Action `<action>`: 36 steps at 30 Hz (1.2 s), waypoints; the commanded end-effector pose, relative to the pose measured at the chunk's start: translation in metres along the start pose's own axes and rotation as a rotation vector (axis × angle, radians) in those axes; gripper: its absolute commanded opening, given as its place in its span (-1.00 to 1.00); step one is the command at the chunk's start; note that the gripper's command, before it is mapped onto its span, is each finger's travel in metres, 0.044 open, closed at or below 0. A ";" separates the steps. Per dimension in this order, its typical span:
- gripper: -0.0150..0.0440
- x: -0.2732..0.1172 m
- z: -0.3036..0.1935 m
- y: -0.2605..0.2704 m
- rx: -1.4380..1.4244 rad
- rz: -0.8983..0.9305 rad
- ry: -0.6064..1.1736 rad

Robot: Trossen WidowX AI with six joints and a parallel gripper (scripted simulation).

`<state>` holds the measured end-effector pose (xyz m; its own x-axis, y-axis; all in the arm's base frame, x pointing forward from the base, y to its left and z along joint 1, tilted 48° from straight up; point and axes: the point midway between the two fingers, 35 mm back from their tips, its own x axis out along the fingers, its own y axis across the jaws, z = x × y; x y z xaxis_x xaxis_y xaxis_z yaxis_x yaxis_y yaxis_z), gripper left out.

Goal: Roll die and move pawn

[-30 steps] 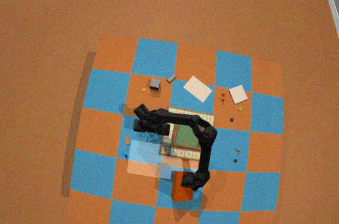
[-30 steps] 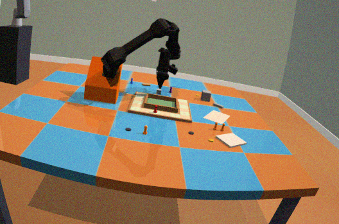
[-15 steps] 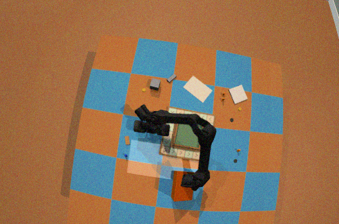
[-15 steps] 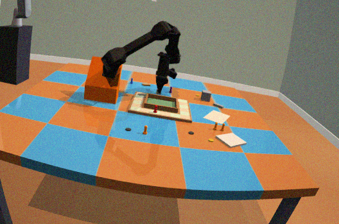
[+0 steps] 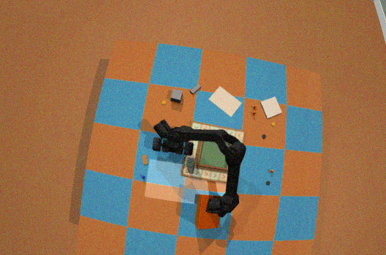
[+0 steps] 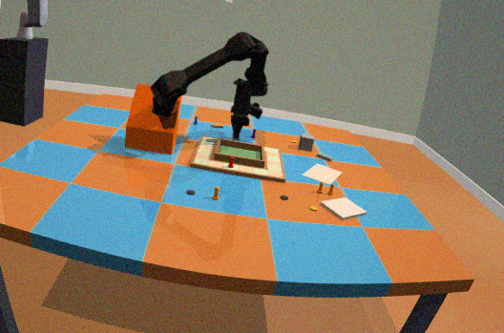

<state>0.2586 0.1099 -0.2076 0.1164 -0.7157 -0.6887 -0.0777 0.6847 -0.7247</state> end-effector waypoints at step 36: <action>-0.49 -0.119 0.009 -0.042 -0.316 0.014 -0.003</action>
<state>0.2539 0.1755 -0.1014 0.1143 -0.7056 -0.6993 -0.3175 0.6411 -0.6988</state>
